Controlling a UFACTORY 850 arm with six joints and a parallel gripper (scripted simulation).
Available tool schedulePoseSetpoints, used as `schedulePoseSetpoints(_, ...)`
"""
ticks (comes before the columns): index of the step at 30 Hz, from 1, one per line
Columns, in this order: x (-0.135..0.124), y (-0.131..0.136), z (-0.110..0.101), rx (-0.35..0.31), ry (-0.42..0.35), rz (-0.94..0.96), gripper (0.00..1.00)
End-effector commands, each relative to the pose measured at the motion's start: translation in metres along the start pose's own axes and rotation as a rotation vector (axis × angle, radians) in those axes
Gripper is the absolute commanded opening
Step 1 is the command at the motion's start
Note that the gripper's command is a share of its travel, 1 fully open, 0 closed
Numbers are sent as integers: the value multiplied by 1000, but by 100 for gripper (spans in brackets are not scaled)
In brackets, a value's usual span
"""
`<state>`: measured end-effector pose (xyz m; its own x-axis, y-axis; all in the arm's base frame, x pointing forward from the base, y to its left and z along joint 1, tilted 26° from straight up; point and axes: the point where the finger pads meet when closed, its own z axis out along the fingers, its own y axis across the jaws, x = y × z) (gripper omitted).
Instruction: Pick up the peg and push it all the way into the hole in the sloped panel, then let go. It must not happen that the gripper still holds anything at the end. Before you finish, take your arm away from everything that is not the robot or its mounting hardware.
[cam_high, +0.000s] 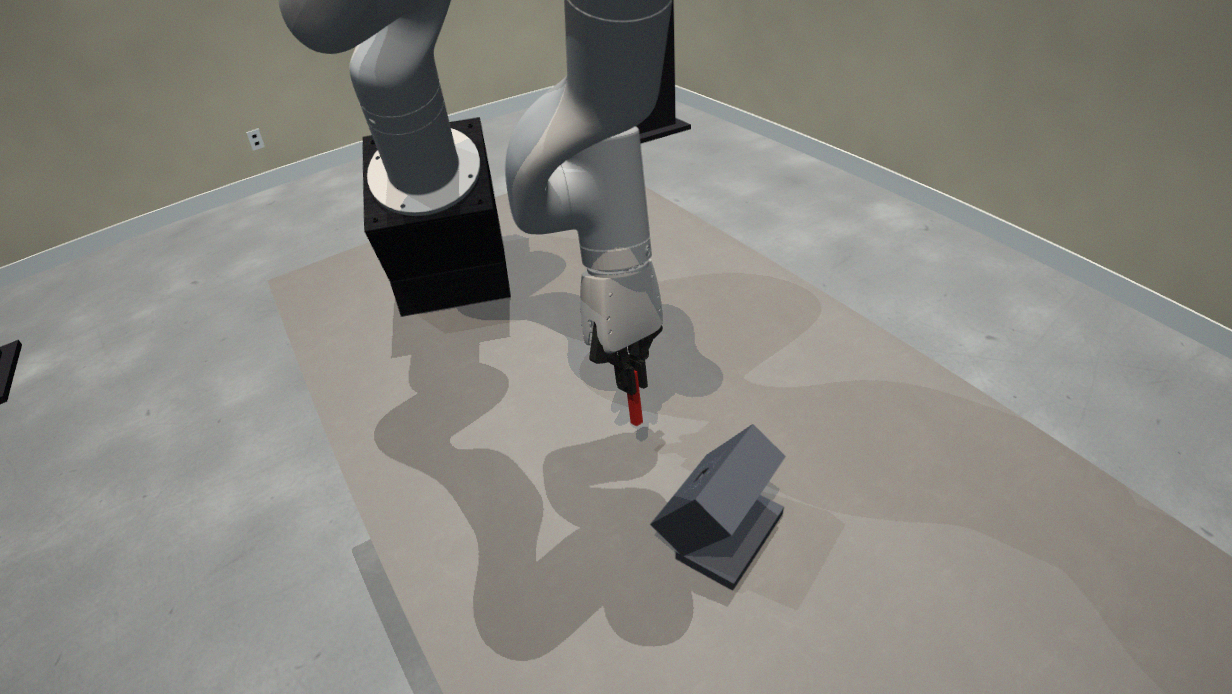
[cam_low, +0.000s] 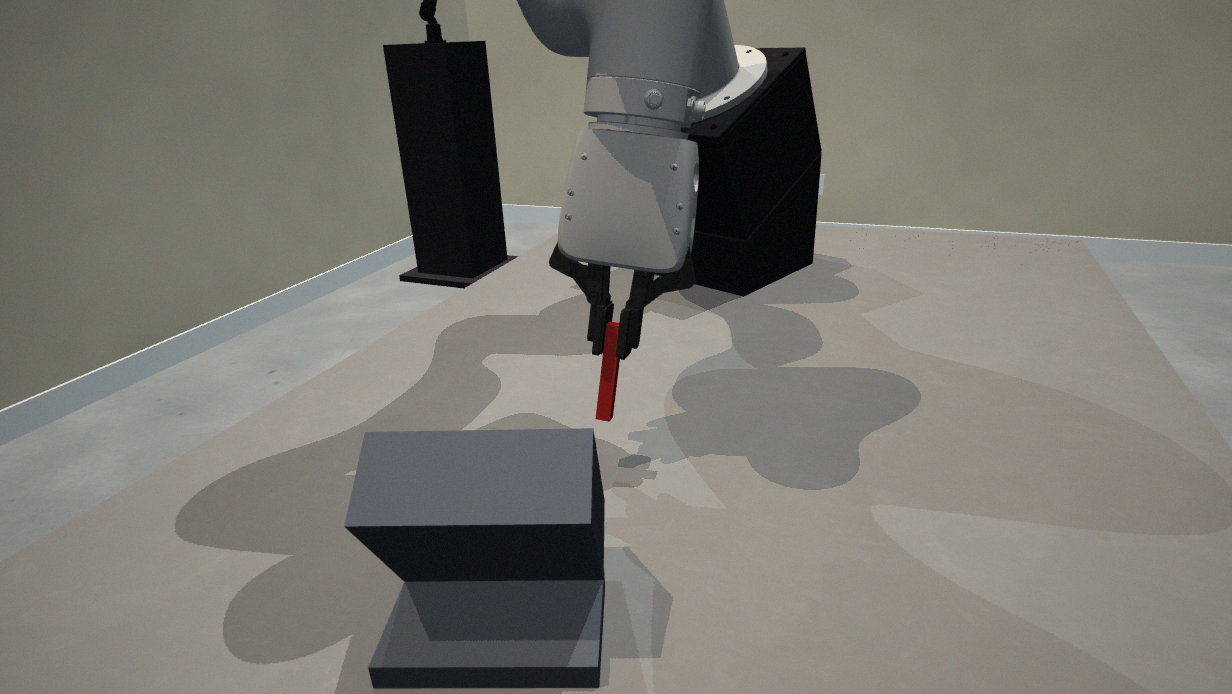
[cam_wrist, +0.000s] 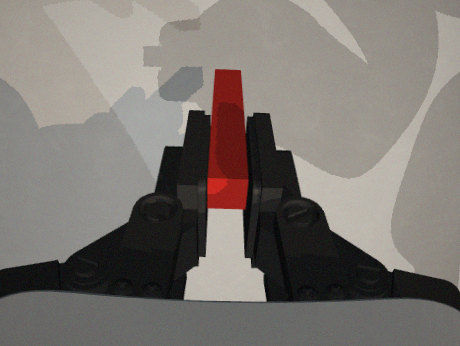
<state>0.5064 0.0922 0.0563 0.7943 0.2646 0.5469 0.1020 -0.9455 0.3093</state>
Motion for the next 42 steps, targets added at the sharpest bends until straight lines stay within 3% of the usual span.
schedulePoseSetpoints(1,3,7,3,-5,28,-17,0)
schedulePoseSetpoints(42,23,50,15,0,277,-135,0)
